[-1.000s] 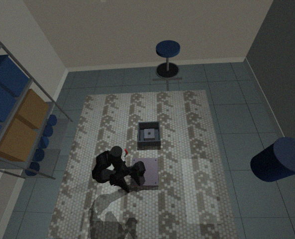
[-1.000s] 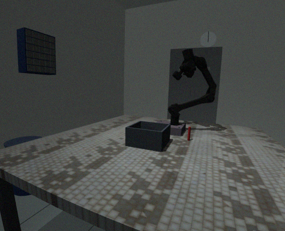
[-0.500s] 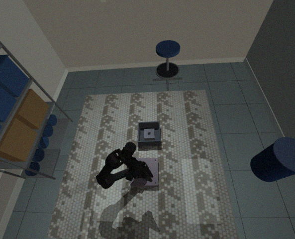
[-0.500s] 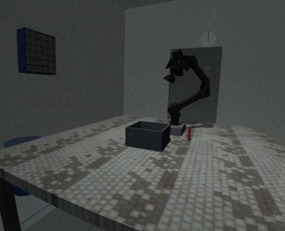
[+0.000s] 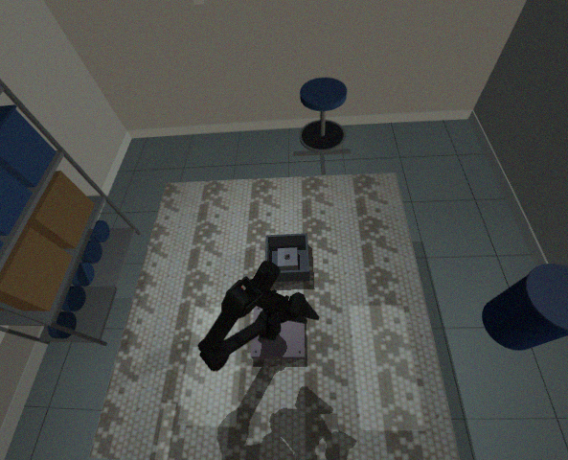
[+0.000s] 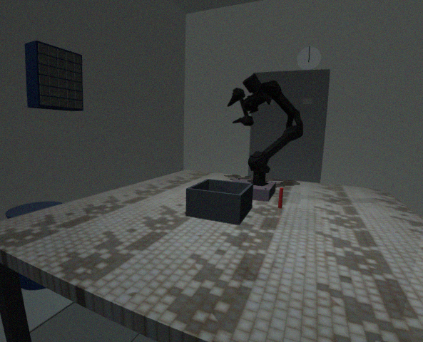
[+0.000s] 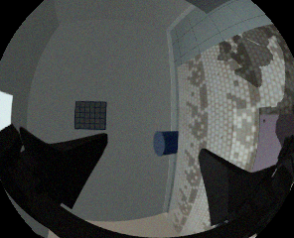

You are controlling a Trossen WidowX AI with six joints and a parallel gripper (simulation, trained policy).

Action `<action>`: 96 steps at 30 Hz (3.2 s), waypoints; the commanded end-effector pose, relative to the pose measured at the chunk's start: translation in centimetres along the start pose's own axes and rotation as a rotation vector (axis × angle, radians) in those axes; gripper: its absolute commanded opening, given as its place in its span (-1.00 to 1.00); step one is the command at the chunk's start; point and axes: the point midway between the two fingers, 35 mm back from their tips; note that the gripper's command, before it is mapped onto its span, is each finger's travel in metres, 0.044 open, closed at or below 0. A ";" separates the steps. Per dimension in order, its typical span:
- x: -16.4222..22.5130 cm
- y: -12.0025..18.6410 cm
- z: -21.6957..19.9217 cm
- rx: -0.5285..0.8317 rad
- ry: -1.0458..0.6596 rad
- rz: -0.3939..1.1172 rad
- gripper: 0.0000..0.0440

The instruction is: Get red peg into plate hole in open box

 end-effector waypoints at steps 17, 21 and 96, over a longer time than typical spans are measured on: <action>9.8 0.1 -5.7 0.181 0.584 0.344 1.00; 11.4 0.7 -7.1 0.205 0.700 0.416 1.00; 11.4 16.3 -43.4 0.303 2.275 1.380 0.95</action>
Point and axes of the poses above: the point midway between the two fingers, 35 mm back from their tips, its own y axis back along the fingers, its own z axis across the jaws, x = y × z
